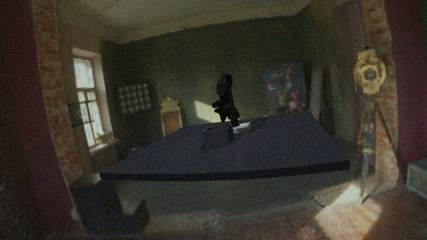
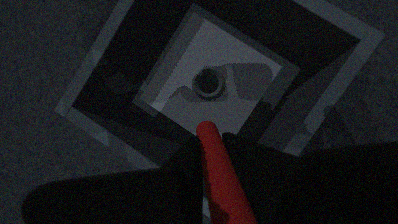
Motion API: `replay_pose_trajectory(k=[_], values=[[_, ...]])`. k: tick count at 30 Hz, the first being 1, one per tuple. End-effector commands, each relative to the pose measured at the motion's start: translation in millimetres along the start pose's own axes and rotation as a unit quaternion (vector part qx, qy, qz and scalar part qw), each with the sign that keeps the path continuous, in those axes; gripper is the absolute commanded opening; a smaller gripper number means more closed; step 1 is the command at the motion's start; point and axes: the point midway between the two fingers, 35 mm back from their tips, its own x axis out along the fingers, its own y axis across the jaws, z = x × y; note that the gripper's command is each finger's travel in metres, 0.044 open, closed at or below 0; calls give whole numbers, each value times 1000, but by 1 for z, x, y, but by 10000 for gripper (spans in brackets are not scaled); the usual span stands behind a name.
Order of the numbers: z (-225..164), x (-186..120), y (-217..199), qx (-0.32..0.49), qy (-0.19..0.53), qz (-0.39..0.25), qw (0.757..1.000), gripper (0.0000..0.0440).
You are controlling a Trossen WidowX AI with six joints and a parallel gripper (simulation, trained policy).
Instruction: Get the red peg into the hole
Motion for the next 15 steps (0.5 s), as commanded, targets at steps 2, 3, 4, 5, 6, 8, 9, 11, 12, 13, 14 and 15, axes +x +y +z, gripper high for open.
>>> replay_pose_trajectory(k=[2, 3, 4, 5, 6, 8, 9, 11, 12, 13, 14, 15], values=[[13, 9, 1, 10, 1, 0, 1000, 2], [15, 11, 1, 12, 1, 0, 1000, 3], [17, 13, 1, 14, 2, 0, 1000, 4], [19, 15, 0, 16, 3, -1, 1000, 4], [21, 17, 0, 17, 5, -1, 1000, 5], [23, 21, 0, 20, 8, -3, 1000, 7], [24, 23, -1, 21, 10, -4, 1000, 7], [26, 27, -1, 23, 14, -5, 1000, 8], [27, 30, -2, 24, 16, -7, 1000, 8], [27, 32, -2, 25, 18, -8, 999, 8], [27, 35, -2, 25, 20, -9, 999, 8], [28, 38, -3, 26, 23, -11, 999, 7]])
